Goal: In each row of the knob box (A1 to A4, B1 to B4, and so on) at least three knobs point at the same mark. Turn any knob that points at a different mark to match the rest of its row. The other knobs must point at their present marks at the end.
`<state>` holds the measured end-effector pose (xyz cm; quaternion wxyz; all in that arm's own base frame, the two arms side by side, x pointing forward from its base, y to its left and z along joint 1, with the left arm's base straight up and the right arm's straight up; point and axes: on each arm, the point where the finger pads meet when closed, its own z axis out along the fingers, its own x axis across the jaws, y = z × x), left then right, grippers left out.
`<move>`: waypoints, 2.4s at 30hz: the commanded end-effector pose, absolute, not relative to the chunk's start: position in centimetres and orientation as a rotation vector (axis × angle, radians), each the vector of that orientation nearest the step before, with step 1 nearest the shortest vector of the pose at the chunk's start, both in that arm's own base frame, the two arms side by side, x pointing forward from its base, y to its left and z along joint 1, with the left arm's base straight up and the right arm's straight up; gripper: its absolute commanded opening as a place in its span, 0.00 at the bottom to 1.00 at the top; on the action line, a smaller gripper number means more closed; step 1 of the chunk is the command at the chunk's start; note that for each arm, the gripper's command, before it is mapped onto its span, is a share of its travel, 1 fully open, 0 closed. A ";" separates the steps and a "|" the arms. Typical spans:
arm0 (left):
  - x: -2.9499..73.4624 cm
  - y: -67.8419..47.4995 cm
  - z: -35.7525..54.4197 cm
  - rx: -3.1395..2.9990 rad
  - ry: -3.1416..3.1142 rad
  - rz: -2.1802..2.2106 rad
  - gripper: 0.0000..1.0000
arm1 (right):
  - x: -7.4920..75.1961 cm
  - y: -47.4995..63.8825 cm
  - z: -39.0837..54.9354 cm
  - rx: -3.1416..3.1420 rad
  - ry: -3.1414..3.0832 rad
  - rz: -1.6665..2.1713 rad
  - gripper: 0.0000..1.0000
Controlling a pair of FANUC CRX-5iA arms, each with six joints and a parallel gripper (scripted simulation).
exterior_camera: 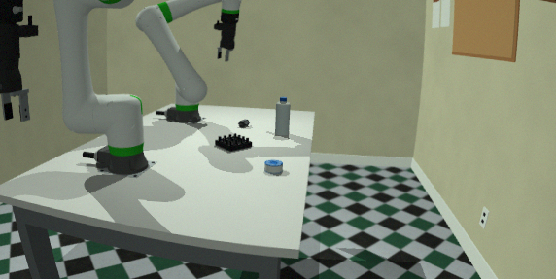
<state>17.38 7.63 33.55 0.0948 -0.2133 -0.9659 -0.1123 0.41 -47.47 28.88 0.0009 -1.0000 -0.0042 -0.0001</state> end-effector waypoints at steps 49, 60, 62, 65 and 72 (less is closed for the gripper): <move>38.7 -13.5 23.3 0.498 -3.149 -0.185 1.00 | 0.4 -47.5 29.0 -3.142 -0.013 0.000 1.00; 39.9 -20.0 20.6 0.750 -3.105 -0.116 1.00 | 0.4 -47.5 29.0 -3.142 -0.013 0.000 1.00; 40.0 -22.1 19.7 0.828 -3.083 -0.096 1.00 | 0.4 -47.5 29.0 -3.142 -0.013 0.000 1.00; 40.0 -24.1 18.9 0.901 -3.059 -0.078 1.00 | 0.4 -47.5 29.0 -3.142 -0.013 0.000 1.00; 39.3 -29.3 16.5 1.092 -2.981 -0.037 1.00 | 0.4 -47.5 29.0 -3.142 -0.013 0.000 1.00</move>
